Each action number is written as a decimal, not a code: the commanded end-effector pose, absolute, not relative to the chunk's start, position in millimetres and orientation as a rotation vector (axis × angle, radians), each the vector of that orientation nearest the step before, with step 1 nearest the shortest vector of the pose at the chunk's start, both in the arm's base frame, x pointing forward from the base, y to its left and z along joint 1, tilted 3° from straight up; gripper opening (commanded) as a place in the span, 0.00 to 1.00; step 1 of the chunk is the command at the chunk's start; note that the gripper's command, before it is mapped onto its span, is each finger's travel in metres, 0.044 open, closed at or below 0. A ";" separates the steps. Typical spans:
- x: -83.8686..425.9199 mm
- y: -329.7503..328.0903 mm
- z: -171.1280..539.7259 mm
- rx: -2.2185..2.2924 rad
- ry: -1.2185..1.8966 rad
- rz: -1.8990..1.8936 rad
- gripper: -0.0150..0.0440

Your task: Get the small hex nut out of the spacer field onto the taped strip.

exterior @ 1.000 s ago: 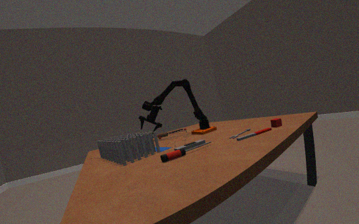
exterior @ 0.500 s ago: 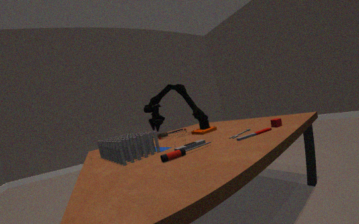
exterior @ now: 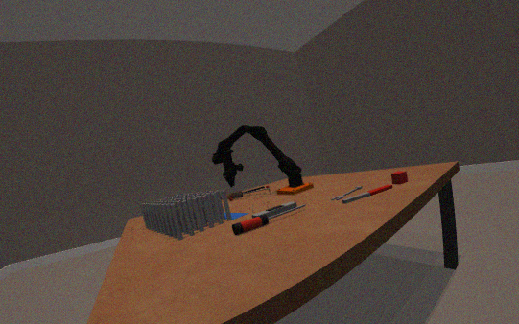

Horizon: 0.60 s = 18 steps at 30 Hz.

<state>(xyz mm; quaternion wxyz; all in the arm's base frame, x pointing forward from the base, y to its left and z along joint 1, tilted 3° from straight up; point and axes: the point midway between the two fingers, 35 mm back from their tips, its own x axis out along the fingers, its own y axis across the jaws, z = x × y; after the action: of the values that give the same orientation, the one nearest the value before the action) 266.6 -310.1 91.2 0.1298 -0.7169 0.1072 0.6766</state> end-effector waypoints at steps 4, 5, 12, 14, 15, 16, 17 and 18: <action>264.6 -319.9 91.8 -2.072 0.335 1.963 1.00; 264.6 -319.9 91.8 -2.072 0.335 1.963 1.00; 264.6 -319.9 91.8 -2.072 0.335 1.963 0.96; 264.6 -319.9 91.8 -2.072 0.335 1.963 0.87; 264.6 -319.9 91.8 -2.072 0.335 1.963 0.82; 264.6 -319.9 91.8 -2.072 0.335 1.963 0.78; 264.6 -319.9 91.8 -2.072 0.335 1.963 0.73; 264.6 -319.9 91.8 -2.072 0.335 1.963 0.73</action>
<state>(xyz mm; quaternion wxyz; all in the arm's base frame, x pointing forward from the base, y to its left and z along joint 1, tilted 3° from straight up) 265.1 -319.2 91.5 0.1344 -0.7155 0.1137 0.6760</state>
